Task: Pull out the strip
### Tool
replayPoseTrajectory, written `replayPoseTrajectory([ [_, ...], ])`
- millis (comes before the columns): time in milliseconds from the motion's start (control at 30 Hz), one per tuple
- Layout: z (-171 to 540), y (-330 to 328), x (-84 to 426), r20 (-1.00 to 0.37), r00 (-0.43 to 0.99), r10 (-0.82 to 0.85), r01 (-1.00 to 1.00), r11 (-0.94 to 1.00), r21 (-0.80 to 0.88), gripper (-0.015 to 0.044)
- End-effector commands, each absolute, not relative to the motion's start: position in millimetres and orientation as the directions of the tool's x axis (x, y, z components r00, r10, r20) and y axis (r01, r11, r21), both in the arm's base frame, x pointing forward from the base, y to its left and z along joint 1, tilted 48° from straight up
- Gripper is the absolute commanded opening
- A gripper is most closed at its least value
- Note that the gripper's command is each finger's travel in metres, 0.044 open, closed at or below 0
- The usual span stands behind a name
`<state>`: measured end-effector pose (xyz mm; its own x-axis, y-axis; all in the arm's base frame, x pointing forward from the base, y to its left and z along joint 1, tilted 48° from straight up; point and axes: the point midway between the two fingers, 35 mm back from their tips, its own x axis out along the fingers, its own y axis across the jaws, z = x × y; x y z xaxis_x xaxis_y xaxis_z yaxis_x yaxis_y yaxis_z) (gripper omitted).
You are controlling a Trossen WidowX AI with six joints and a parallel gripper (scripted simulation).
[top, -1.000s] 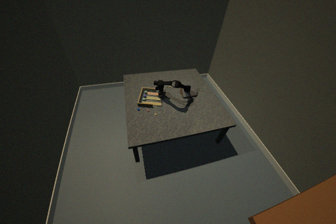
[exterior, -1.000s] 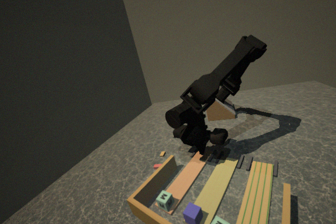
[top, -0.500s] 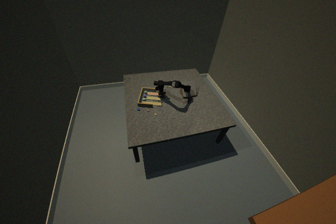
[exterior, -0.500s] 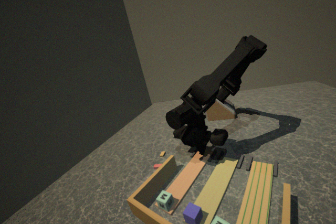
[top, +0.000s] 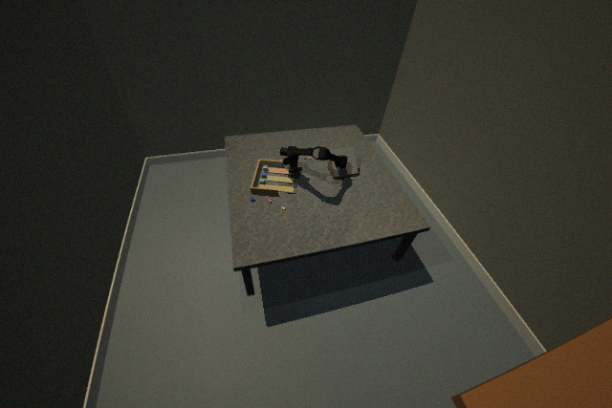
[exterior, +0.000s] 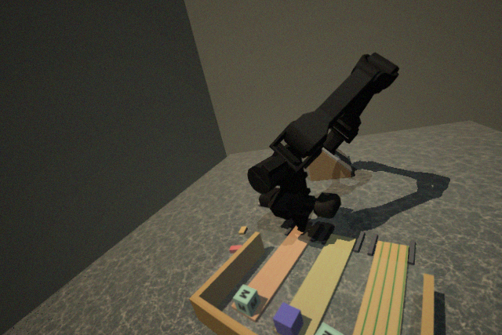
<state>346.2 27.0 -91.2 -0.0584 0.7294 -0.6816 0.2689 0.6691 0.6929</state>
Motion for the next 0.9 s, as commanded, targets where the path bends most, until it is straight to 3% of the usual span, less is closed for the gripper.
replayPoseTrajectory([
  [0, -91.6, 28.7, 346.5, -0.678, -0.058, 0.732, 0.273, 0.665, 0.695, 0.0000],
  [867, -93.1, 30.6, 345.4, -0.678, -0.058, 0.732, 0.273, 0.665, 0.695, 0.0000],
])
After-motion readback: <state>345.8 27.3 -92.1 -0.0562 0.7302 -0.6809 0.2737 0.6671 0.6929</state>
